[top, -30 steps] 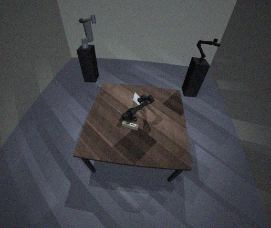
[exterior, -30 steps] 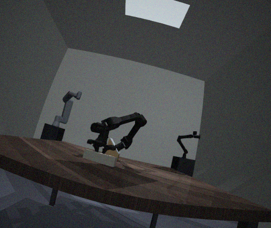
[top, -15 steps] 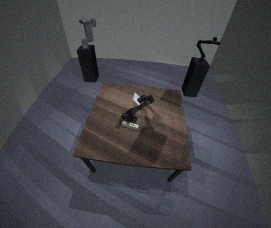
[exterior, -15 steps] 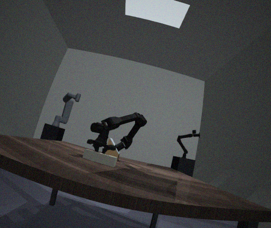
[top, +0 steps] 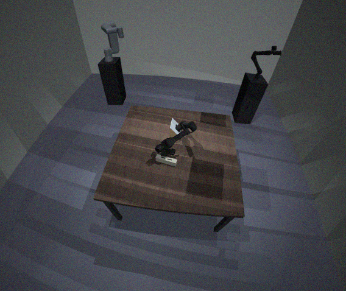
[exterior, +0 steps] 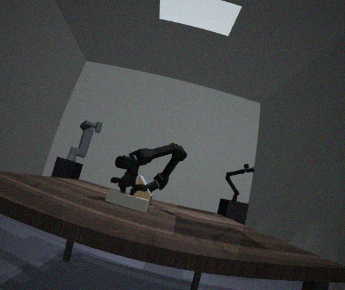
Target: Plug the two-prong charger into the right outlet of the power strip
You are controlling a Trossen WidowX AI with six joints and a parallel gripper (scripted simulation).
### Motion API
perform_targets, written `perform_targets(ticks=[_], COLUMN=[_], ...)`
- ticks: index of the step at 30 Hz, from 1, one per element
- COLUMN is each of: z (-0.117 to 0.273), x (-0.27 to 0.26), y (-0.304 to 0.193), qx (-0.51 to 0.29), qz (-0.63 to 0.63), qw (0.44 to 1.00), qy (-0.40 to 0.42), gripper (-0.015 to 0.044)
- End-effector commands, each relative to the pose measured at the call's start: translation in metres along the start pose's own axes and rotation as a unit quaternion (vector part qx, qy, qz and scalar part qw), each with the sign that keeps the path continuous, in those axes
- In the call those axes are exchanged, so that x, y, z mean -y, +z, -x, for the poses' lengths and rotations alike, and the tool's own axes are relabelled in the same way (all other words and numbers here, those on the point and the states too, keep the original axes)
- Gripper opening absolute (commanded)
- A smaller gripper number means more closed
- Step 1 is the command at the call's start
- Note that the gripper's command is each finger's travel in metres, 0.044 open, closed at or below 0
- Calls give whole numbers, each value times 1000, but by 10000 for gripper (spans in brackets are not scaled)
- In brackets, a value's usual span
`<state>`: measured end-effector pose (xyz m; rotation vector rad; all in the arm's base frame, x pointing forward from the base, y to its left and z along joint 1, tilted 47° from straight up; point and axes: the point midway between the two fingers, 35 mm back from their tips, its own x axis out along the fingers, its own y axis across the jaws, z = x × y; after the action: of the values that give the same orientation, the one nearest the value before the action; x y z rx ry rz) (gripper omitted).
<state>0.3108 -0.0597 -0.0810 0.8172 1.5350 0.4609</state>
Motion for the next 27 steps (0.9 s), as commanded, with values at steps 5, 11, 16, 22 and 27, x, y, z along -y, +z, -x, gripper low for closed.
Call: perform_targets(ticks=[5,11,16,22,27], z=[0,1,1,1,1], x=[0,-1,-1,-1,-1], y=[1,2,2,3,4], qx=[1,2,2,2,2], qz=[-1,-1,-1,-1,-1], qw=[1000,1000,1000,1000,1000], qy=[0,1,1,1,1], gripper=[0,0,0,0,0])
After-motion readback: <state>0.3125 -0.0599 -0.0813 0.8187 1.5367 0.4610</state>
